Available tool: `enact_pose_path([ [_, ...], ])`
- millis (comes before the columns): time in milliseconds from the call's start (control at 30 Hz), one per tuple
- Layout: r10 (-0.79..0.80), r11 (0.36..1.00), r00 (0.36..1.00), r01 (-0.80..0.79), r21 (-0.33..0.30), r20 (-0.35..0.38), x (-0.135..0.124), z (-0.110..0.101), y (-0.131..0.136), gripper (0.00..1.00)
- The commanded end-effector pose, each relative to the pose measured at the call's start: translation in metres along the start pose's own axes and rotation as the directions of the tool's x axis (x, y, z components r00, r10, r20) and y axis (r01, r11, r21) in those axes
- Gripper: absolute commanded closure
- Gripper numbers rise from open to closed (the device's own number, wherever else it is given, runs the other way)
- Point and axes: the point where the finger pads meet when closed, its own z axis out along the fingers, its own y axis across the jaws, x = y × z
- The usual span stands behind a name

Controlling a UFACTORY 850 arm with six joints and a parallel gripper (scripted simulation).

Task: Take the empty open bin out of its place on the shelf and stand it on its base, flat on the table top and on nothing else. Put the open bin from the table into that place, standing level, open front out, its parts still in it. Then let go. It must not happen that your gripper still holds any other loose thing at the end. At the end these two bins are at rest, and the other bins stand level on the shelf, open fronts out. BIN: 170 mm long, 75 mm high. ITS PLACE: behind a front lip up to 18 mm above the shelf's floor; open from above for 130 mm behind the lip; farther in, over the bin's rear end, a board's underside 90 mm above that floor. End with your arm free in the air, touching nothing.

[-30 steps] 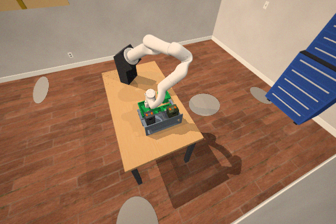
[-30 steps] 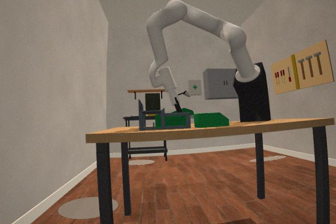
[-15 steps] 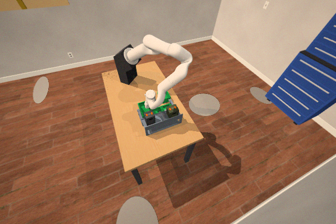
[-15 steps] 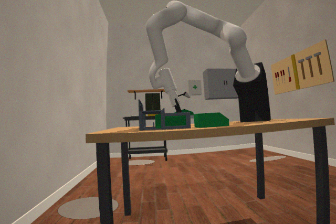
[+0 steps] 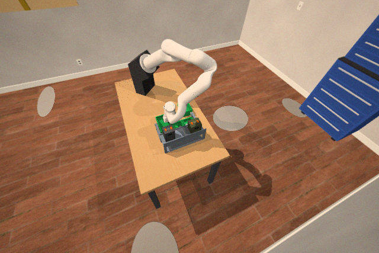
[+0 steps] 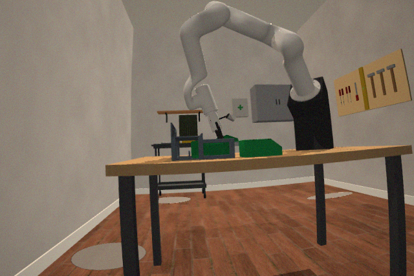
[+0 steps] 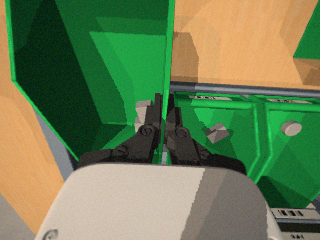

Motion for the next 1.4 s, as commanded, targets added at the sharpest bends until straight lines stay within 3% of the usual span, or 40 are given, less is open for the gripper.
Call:
enact_pose_path([
  [0, 0.000, 1.000, 1.000, 0.000, 0.000, 0.001, 0.000, 0.000, 0.000, 1.00],
  [1367, 0.000, 1.000, 0.999, 0.000, 0.000, 0.048, -0.012, -0.001, 0.000, 1.00],
])
